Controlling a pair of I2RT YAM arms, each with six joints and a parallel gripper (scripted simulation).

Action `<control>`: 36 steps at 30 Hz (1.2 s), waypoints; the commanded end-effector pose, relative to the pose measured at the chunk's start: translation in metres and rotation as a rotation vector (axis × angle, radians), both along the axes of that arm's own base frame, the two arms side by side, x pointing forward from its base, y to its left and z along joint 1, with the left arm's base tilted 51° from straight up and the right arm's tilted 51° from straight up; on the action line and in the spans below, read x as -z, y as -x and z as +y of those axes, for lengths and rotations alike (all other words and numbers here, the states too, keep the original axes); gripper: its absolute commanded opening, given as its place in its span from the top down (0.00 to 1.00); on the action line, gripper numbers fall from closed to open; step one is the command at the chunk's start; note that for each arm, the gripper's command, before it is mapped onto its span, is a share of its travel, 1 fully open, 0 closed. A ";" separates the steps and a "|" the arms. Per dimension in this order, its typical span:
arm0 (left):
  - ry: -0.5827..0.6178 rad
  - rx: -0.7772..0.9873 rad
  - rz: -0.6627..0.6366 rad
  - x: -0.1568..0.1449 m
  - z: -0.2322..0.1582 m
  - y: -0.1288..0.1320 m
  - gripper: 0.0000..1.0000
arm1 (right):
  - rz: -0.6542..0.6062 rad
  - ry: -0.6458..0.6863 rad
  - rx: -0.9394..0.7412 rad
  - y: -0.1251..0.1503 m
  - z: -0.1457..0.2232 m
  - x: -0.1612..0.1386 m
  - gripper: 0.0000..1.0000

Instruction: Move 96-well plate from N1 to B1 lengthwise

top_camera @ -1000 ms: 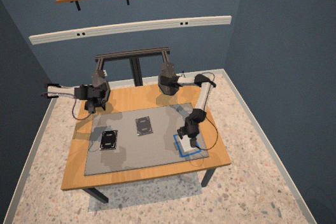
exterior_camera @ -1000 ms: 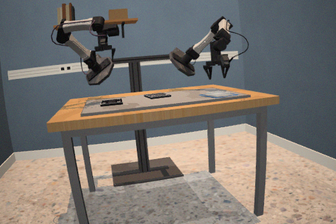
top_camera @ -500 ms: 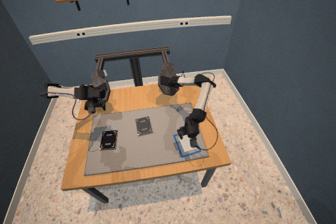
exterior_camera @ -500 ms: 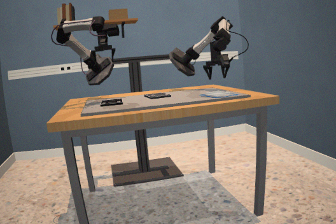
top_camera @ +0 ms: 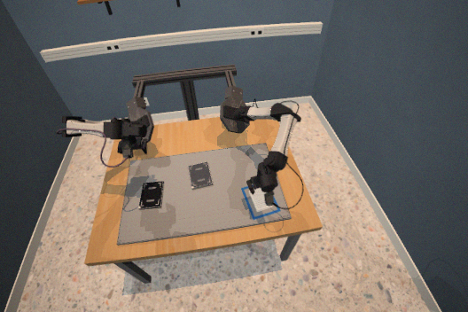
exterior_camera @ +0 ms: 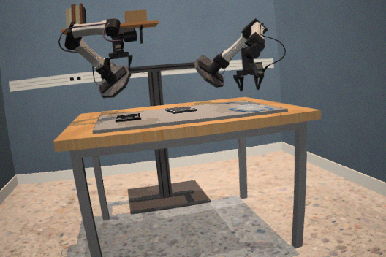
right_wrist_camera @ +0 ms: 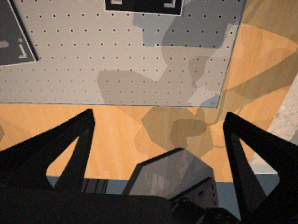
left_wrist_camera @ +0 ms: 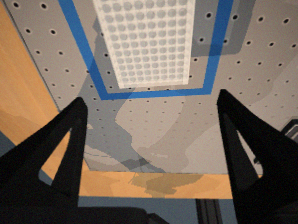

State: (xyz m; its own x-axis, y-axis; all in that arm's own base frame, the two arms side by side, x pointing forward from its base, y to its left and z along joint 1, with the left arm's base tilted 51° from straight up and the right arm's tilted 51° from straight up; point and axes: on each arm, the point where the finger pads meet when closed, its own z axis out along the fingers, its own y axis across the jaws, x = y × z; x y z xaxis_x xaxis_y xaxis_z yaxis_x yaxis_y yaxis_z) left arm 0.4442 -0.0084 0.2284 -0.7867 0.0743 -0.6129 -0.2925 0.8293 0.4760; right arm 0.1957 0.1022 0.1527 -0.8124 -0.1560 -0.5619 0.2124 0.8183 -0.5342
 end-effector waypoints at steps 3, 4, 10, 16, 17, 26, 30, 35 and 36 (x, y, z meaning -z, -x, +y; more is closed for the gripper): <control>-0.066 0.085 0.053 -0.006 -0.008 0.024 0.00 | 0.003 0.002 -0.003 0.001 0.000 0.000 0.00; -0.084 0.106 0.072 -0.005 -0.009 0.029 0.00 | 0.003 0.002 -0.003 0.001 0.000 0.000 0.00; -0.088 0.109 0.077 0.000 -0.011 0.053 0.00 | 0.003 0.002 -0.003 0.001 0.000 0.000 0.00; -0.083 0.101 0.073 0.005 -0.013 0.077 0.00 | 0.003 0.002 -0.003 0.001 0.000 0.000 0.00; -0.083 0.101 0.073 0.006 -0.014 0.082 0.00 | 0.003 0.002 -0.003 0.001 0.000 0.000 0.00; -0.085 0.100 0.076 0.014 -0.018 0.125 0.00 | 0.003 0.002 -0.003 0.001 0.000 0.000 0.00; -0.085 0.100 0.077 0.016 -0.019 0.135 0.00 | 0.003 0.002 -0.003 0.001 0.000 0.000 0.00; -0.087 0.099 0.078 0.020 -0.021 0.159 0.00 | 0.003 0.002 -0.003 0.001 0.000 0.000 0.00; -0.087 0.099 0.078 0.021 -0.022 0.164 0.00 | 0.003 0.002 -0.003 0.001 0.000 0.000 0.00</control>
State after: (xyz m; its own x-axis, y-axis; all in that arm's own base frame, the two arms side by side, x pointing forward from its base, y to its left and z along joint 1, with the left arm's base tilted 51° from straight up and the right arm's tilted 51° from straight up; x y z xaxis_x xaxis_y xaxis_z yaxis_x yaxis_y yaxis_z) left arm 0.3000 -0.0290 0.2065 -0.8172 0.2116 -0.5362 -0.1562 0.8142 0.5592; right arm 0.1957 0.1022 0.1527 -0.8124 -0.1560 -0.5619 0.2124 0.8183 -0.5342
